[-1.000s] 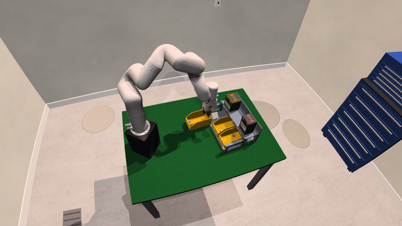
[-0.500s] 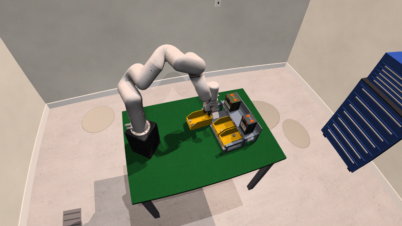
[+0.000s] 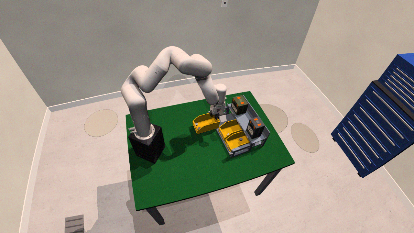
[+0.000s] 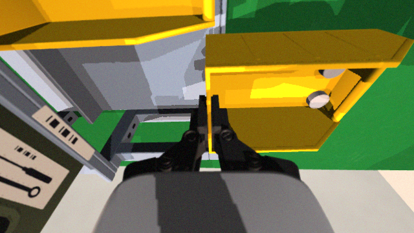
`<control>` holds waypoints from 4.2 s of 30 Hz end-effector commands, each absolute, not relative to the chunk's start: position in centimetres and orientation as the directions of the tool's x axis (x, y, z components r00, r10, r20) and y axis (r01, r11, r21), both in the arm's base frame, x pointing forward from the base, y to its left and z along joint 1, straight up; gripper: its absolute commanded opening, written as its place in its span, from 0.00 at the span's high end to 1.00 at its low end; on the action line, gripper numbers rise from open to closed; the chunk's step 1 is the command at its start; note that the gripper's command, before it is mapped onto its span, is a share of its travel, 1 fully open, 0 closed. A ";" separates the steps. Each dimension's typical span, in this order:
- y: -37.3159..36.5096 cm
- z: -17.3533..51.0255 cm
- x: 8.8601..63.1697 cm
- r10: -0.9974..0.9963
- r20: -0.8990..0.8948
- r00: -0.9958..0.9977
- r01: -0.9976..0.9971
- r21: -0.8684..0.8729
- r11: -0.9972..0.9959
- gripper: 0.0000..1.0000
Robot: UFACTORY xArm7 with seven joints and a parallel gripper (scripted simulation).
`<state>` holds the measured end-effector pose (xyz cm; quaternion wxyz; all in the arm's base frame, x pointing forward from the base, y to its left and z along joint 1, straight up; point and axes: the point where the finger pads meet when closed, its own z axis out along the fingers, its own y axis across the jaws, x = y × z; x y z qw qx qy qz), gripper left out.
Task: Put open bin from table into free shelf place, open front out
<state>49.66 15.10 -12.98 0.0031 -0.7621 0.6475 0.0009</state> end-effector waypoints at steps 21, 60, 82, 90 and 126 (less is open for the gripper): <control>15.3 -13.0 50.7 -0.987 -0.006 0.161 -0.987 -0.010 -0.161 1.00; 15.3 -13.0 50.7 -0.987 -0.006 0.161 -0.987 -0.010 -0.161 0.67; 15.3 -13.0 50.7 -0.987 -0.006 0.161 -0.987 -0.010 -0.161 0.67; 15.3 -13.0 50.7 -0.987 -0.006 0.161 -0.987 -0.010 -0.161 0.67; 15.2 -5.6 50.7 -0.987 -0.006 0.161 -0.987 -0.010 -0.161 0.67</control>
